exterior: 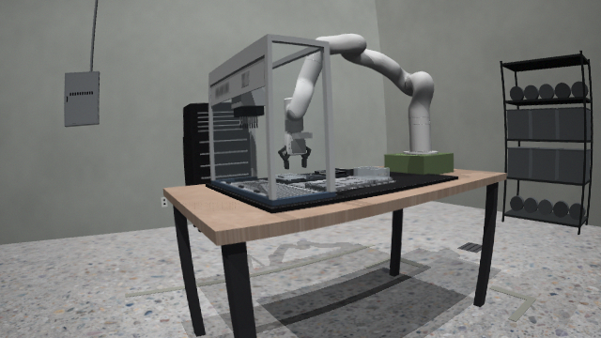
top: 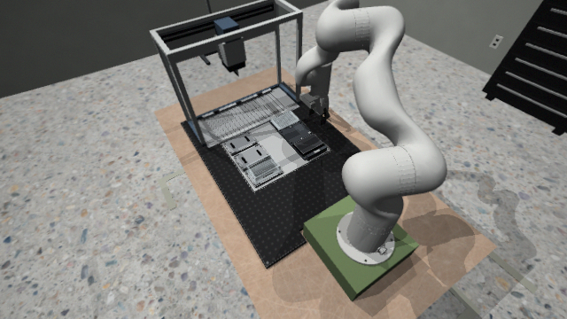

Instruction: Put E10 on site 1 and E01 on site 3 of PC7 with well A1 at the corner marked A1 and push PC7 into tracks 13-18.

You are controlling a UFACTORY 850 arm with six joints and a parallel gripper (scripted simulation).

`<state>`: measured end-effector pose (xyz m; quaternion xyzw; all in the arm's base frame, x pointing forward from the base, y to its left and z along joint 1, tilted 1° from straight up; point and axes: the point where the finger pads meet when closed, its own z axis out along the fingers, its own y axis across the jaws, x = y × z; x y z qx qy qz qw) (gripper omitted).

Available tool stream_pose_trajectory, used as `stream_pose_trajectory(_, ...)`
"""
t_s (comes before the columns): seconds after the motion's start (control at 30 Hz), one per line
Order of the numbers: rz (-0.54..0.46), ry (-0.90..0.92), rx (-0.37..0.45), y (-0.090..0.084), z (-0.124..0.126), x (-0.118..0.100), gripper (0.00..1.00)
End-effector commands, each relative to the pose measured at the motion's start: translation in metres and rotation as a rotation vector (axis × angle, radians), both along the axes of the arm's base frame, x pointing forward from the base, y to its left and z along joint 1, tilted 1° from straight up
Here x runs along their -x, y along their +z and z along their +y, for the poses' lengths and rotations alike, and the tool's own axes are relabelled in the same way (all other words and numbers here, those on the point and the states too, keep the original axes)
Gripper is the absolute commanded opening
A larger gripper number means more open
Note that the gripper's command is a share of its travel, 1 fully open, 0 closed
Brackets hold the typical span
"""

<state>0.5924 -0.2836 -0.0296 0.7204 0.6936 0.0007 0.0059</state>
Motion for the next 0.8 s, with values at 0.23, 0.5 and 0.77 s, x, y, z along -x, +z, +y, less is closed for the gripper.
stream_pose_trajectory(0.23, -0.002, 0.000, 0.001, 0.015, 0.000, -0.001, 1.00)
stream_pose_trajectory(0.5, -0.002, 0.000, 0.001, 0.029, 0.000, -0.001, 1.00)
stream_pose_trajectory(0.77, -0.002, 0.000, 0.001, 0.039, 0.000, 0.000, 1.00)
